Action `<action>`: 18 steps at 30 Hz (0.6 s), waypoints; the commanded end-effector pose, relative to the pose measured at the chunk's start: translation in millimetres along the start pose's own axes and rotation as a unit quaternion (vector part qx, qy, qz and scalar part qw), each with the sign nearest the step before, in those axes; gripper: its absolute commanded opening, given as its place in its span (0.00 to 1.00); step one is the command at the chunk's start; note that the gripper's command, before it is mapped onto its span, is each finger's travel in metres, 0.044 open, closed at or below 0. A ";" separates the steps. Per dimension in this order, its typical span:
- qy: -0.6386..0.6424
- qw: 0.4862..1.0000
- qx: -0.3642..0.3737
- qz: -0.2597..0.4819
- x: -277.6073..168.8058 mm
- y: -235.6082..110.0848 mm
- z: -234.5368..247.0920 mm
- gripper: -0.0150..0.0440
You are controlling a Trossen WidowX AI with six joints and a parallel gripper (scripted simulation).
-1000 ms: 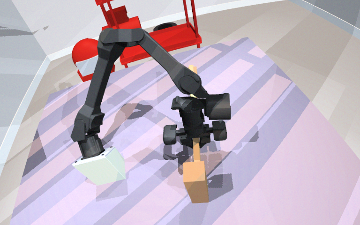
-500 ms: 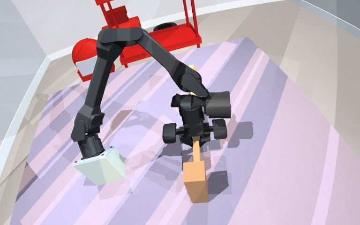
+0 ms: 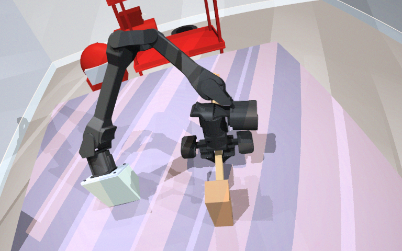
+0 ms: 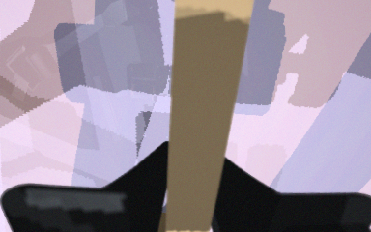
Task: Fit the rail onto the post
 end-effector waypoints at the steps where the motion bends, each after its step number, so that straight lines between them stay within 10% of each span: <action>1: 0.001 1.000 -0.007 -0.007 -0.2 -6.5 -1.6 0.25; 18: 0.001 1.000 -0.007 -0.007 -0.4 -15.0 -1.3 0.25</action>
Point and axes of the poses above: the point midway between the two fingers, 35 mm back from their tips, its own y axis out along the fingers, its own z axis across the jaws, x = y × z, the point moved 7 cm from there along -y, back along the fingers, and after that the axes turned 2 degrees about y, right-handed, at the moved point
